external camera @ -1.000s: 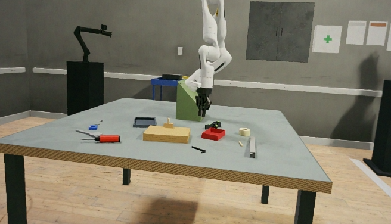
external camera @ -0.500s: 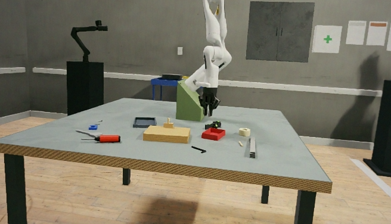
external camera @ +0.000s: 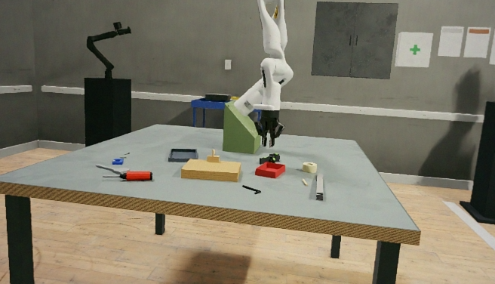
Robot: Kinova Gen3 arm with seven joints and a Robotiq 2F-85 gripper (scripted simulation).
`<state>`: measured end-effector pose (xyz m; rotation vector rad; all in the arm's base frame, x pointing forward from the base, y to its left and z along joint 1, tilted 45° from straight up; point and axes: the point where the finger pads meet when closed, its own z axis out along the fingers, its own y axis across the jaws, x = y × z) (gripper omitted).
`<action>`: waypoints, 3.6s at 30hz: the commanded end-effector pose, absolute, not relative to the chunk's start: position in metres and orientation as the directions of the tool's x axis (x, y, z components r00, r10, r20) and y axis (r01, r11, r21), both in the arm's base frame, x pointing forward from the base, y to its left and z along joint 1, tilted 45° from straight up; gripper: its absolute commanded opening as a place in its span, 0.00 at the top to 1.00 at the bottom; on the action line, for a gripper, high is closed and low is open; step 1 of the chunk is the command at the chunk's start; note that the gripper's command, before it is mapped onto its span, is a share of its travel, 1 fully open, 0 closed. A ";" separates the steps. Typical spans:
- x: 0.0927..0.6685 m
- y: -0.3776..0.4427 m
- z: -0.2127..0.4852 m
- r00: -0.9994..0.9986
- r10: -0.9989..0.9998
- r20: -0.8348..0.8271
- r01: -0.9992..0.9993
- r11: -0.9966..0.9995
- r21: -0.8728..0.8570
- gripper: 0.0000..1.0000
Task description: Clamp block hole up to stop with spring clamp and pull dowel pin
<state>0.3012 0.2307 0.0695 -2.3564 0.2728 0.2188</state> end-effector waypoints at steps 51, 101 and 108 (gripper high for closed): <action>0.293 0.236 0.077 0.985 -0.055 -0.163 -0.154 -0.702 -0.695 0.23; 0.291 0.255 0.058 0.985 -0.059 -0.160 -0.155 -0.705 -0.692 0.23; 0.291 0.260 0.053 0.985 -0.059 -0.160 -0.155 -0.705 -0.692 0.23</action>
